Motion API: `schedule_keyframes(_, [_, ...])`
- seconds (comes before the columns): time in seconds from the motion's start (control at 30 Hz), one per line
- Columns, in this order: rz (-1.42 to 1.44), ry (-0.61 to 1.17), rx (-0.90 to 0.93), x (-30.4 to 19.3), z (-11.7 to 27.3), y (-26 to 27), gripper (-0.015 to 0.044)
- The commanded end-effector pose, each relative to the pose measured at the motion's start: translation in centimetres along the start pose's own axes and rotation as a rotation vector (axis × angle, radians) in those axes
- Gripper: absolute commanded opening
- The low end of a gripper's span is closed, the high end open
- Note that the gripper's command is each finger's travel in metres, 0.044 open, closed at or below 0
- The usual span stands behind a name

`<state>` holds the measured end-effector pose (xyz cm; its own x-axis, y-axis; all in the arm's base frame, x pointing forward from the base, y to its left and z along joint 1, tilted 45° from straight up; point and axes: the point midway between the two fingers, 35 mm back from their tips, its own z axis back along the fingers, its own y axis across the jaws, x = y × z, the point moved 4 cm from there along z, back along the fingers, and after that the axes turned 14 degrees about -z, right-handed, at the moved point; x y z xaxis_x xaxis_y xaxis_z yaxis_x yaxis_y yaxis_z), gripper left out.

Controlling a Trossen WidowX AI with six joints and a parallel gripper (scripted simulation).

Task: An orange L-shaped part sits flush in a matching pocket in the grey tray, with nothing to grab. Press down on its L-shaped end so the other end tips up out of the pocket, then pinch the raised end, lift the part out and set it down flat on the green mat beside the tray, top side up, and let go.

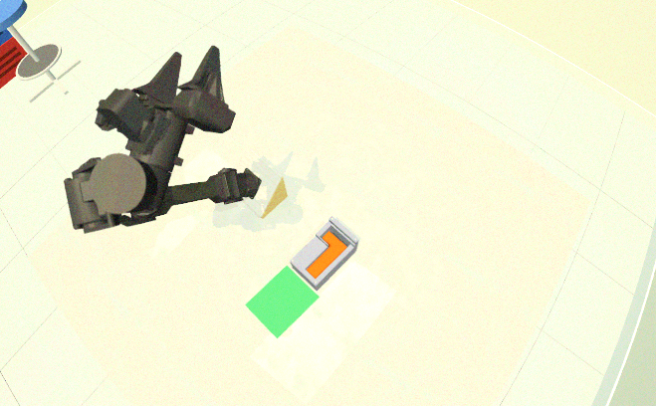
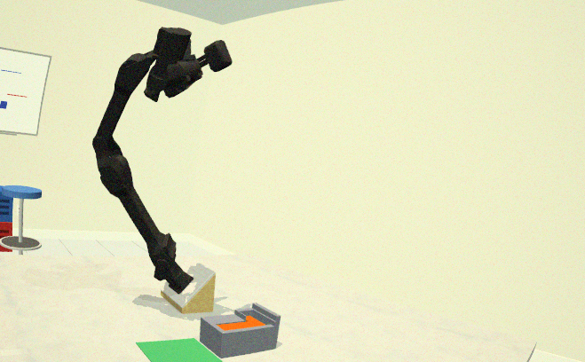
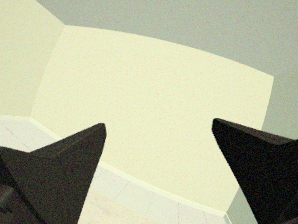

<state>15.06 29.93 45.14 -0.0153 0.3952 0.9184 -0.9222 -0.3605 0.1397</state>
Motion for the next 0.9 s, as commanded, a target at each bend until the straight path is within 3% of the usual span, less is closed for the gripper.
schedule_keyframes(0.0, [-0.025,0.013,-0.010,-0.3,-0.2,-0.4,0.0374])
schedule_keyframes(0.27, [-0.654,0.333,-0.311,-10.2,-2.8,-8.5,0.0180])
schedule_keyframes(0.6, [-1.408,0.795,-1.001,-27.4,-1.8,-14.0,0.0180])
schedule_keyframes(0.87, [-1.562,1.087,-1.782,-38.7,2.2,-13.4,0.0180])
